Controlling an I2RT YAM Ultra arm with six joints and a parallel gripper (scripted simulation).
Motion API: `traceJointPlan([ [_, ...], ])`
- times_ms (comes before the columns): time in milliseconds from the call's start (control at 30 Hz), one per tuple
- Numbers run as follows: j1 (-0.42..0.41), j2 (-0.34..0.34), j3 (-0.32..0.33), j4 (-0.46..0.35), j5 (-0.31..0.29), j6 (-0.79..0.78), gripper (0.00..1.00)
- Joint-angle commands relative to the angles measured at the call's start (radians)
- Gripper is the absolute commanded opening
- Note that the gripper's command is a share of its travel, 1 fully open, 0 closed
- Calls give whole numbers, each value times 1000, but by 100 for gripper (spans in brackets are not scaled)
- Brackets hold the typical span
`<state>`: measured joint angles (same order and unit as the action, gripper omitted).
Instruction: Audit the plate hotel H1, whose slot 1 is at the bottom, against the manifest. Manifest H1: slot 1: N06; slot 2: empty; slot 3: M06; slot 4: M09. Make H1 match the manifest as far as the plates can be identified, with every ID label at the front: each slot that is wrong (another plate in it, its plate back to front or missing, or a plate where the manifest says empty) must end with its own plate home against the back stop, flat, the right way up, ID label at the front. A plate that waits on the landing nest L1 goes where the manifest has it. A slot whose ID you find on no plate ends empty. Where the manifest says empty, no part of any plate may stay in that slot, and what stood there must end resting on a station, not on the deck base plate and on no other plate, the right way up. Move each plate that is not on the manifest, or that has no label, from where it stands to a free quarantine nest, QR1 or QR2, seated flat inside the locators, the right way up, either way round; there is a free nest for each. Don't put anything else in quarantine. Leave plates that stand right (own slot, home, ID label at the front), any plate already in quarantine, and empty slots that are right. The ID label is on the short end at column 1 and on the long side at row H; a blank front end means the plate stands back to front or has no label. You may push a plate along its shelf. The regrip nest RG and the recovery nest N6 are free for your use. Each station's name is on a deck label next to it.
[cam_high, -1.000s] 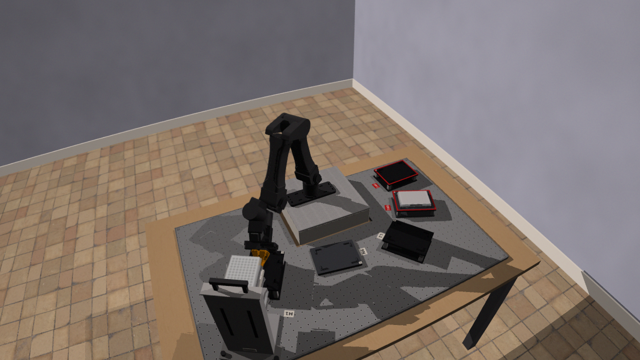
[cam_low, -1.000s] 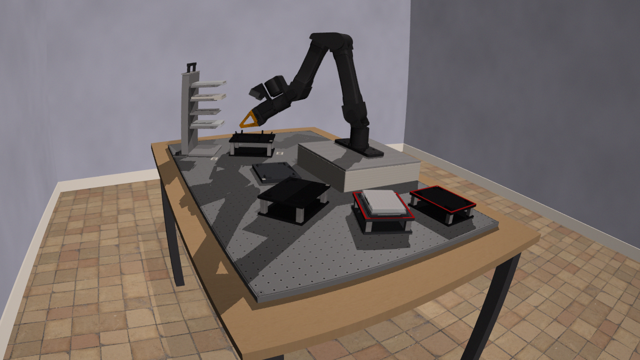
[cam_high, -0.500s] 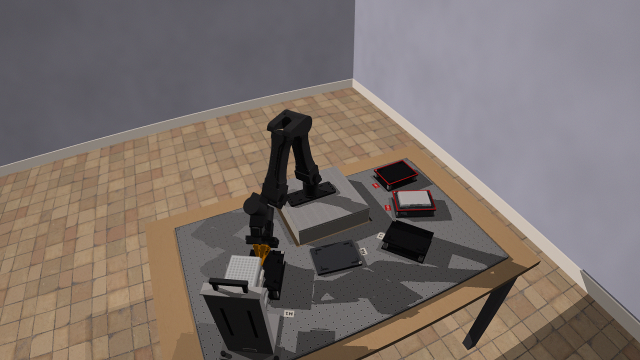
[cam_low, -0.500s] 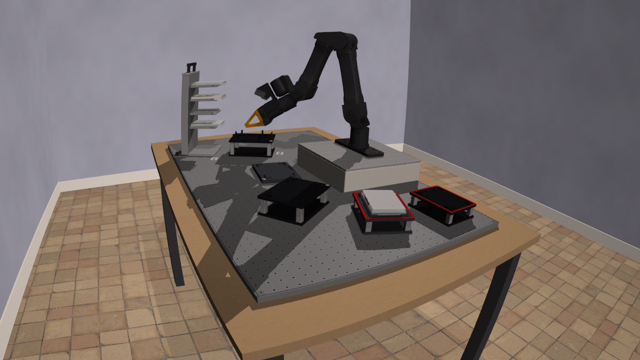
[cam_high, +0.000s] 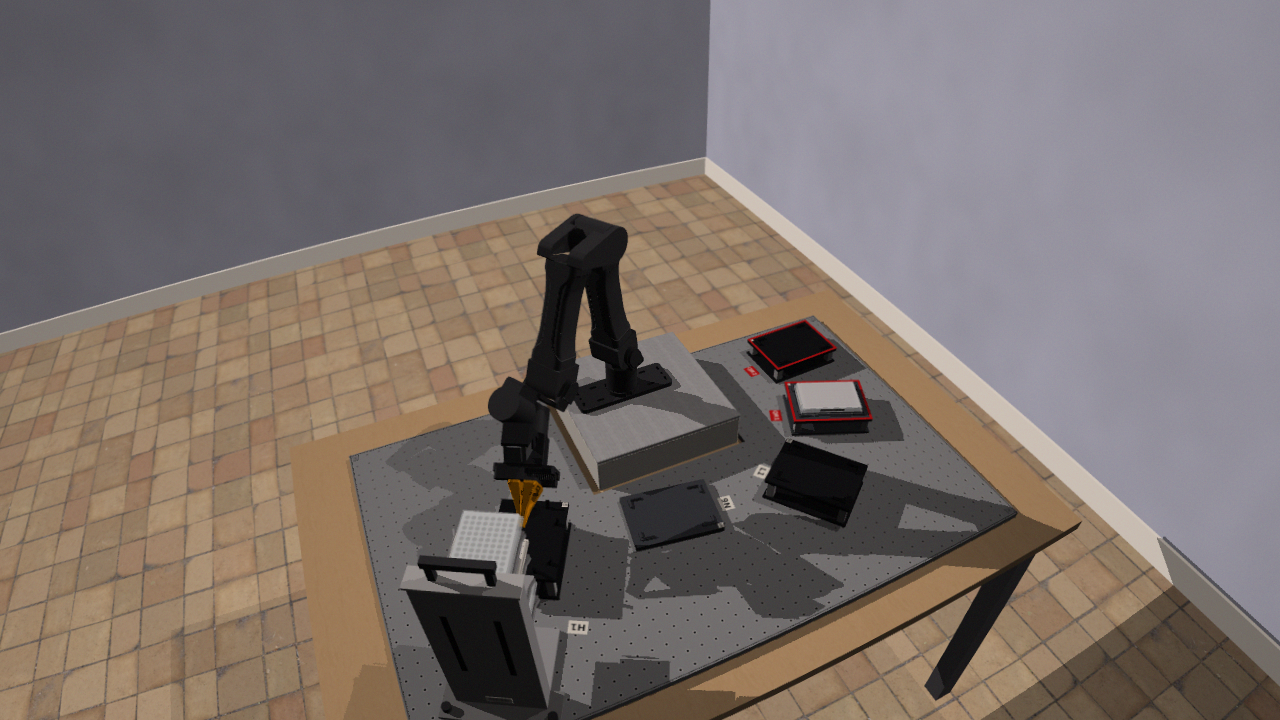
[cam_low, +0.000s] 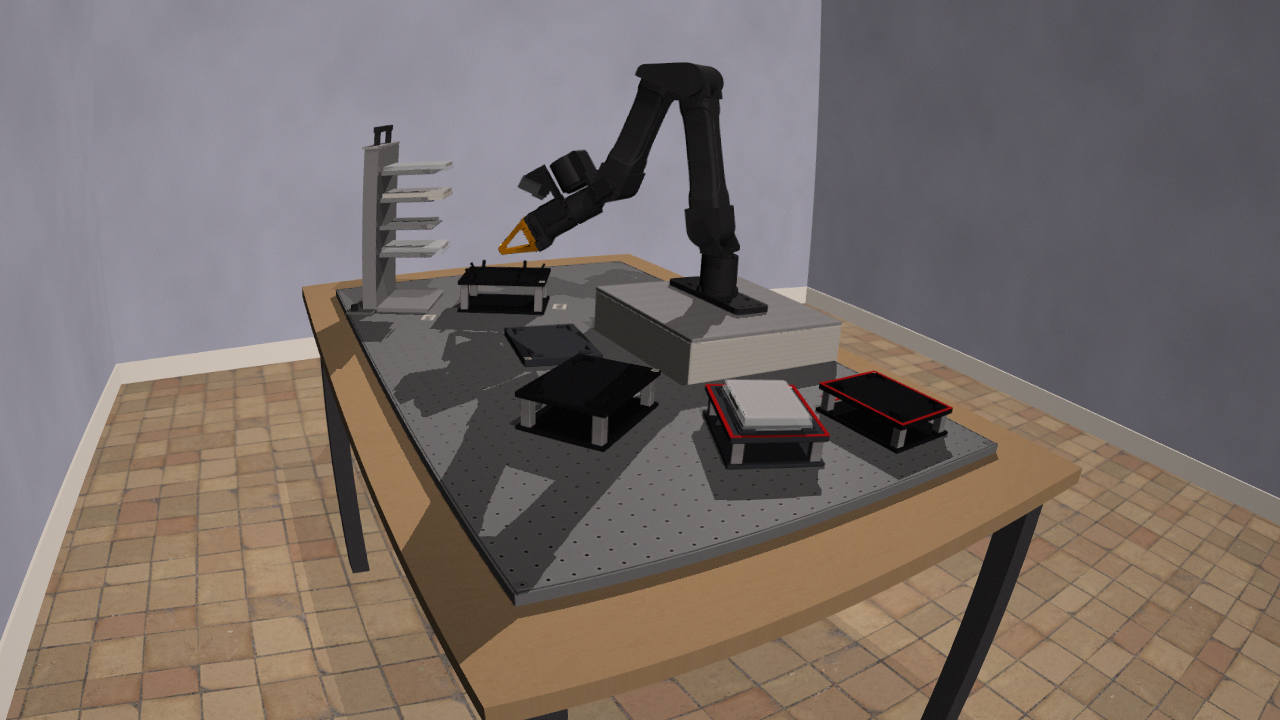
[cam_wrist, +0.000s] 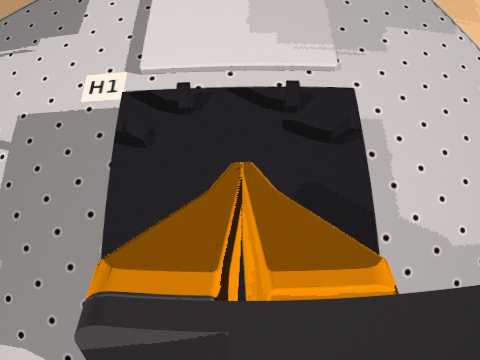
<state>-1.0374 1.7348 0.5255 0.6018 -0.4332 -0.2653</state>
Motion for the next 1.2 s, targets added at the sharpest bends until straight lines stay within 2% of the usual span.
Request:
traceJointPlan([
  [0,3,-32,30,19,-16,-8,0],
  [333,2,-128,62,-130,-16,-6,0],
  [400,2,-128,62,-130,-16,-6,0],
  [900,-2,-259,143,-342,-17,-7,0],
  [1167,-3,-285,169,-397,-17,-8,0],
])
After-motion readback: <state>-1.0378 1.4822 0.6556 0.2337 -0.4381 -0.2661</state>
